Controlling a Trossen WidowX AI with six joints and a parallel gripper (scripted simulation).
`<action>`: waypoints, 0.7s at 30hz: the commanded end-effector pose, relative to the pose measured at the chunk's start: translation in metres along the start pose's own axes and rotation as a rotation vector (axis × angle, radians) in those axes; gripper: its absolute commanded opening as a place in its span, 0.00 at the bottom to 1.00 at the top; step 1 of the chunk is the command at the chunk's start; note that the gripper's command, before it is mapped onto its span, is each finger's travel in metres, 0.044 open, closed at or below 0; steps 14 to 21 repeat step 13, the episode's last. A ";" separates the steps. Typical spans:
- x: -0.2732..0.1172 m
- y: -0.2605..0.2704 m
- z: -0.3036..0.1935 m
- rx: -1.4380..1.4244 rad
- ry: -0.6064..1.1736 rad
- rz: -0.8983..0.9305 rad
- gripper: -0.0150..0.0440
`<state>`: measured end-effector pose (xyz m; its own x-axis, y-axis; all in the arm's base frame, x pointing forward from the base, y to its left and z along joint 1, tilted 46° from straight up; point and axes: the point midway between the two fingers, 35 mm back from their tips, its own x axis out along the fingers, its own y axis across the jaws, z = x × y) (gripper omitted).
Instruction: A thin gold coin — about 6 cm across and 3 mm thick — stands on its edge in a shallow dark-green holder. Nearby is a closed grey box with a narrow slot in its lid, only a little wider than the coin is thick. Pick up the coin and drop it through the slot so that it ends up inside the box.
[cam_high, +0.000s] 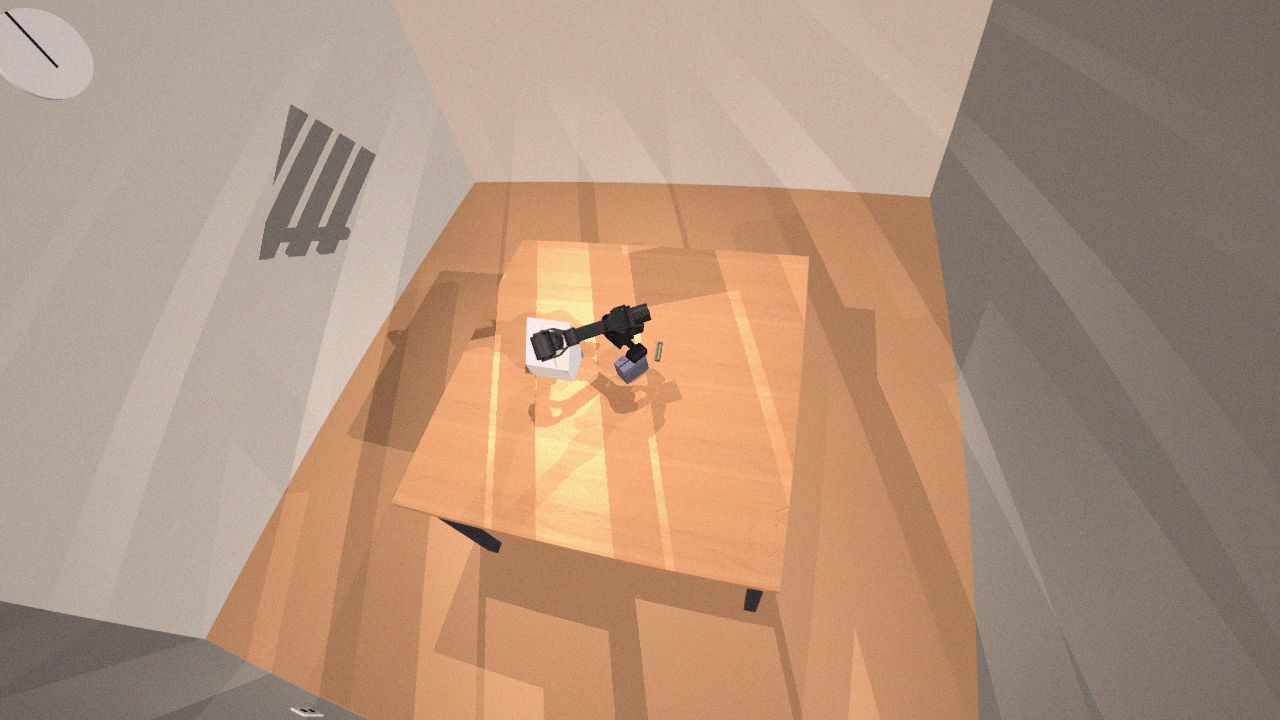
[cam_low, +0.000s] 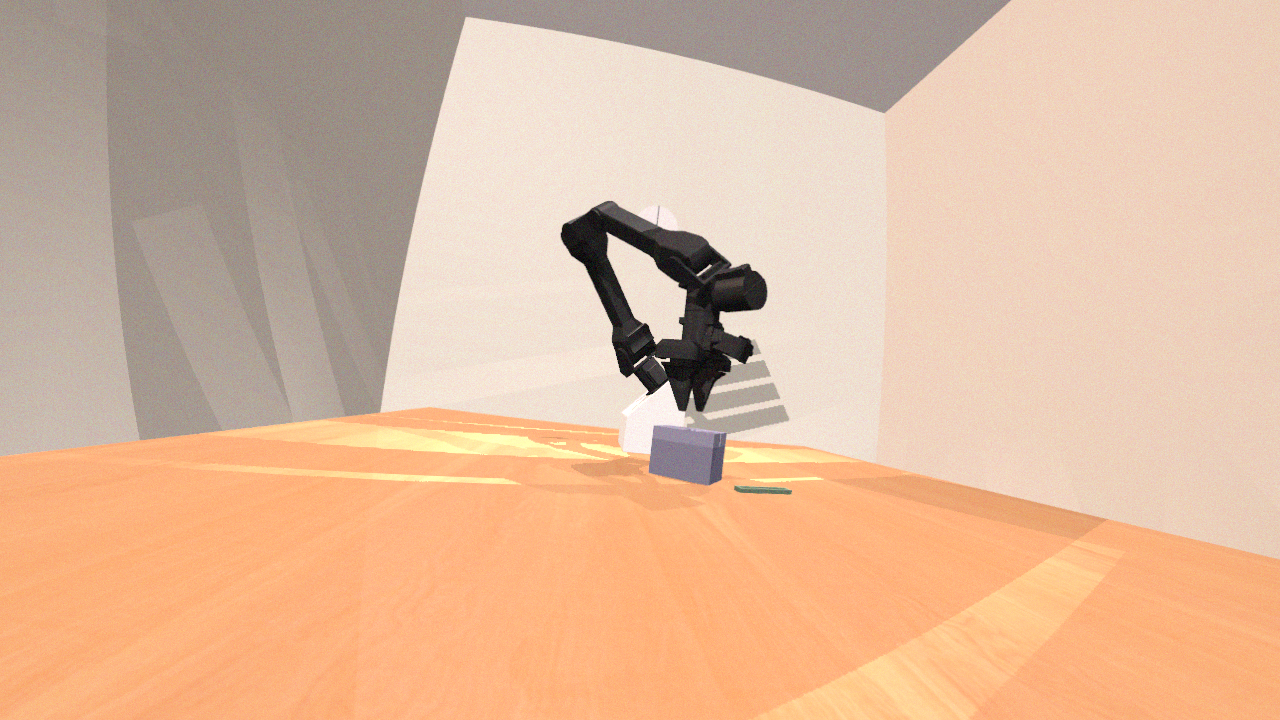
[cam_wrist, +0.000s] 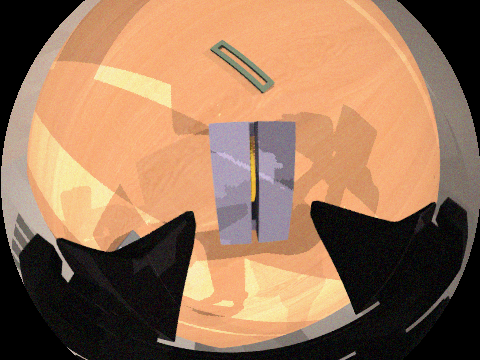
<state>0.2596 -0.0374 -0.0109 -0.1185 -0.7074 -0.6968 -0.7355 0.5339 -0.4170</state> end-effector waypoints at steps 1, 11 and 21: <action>-0.030 -0.001 0.000 0.005 -0.007 -0.002 1.00; -0.042 0.001 -0.002 0.002 -0.002 -0.003 1.00; -0.042 0.001 -0.002 0.002 -0.002 -0.003 1.00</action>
